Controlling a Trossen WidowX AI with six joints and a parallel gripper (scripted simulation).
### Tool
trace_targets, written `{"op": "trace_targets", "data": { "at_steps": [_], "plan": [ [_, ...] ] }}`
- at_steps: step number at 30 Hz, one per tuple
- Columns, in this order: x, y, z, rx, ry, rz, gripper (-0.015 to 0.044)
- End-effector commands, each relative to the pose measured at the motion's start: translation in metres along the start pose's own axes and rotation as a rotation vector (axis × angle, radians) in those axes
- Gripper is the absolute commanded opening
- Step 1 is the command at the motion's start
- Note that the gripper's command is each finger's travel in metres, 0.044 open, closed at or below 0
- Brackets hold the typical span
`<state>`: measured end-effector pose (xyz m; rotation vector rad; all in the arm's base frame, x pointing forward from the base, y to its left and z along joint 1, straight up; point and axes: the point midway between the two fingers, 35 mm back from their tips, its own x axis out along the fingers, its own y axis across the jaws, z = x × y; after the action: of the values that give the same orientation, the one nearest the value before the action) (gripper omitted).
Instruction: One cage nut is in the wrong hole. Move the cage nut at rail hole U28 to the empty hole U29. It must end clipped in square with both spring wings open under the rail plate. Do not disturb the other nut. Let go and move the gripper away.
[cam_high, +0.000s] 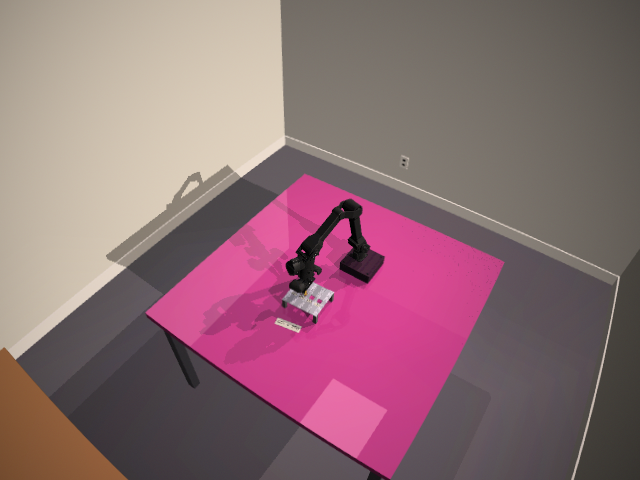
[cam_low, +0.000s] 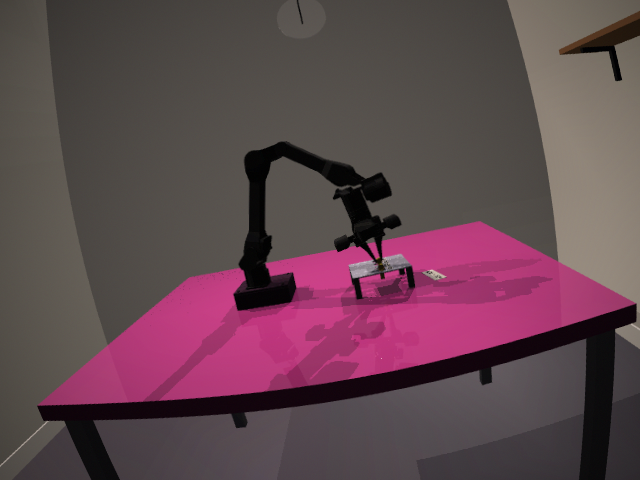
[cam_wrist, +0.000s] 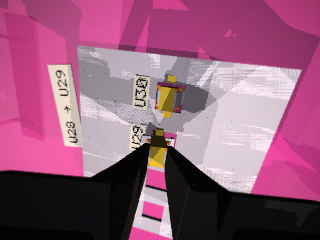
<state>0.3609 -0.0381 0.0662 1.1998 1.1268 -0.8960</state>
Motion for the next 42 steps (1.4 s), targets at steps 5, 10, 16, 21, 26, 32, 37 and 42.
{"op": "trace_targets", "data": {
  "at_steps": [5,10,16,21,26,32,37,42],
  "plan": [
    [0.0005,-0.0016,-0.0007,-0.005,0.004,0.013,0.0036],
    [0.0005,-0.0021,-0.0008,-0.005,0.004,0.019,0.0036],
    [0.0006,-0.0022,-0.0008,-0.005,0.004,0.023,0.0036],
    [0.0007,-0.0025,-0.0008,-0.005,0.004,0.029,0.0036],
    [0.0008,-0.003,-0.0007,-0.005,0.004,0.038,0.0036],
    [0.001,-0.0037,-0.0008,-0.005,0.004,0.047,0.0036],
    [0.0011,-0.0039,-0.0009,-0.005,0.004,0.05,0.0036],
    [0.0012,-0.0045,-0.0009,-0.005,0.004,0.058,0.0036]
  ]
}}
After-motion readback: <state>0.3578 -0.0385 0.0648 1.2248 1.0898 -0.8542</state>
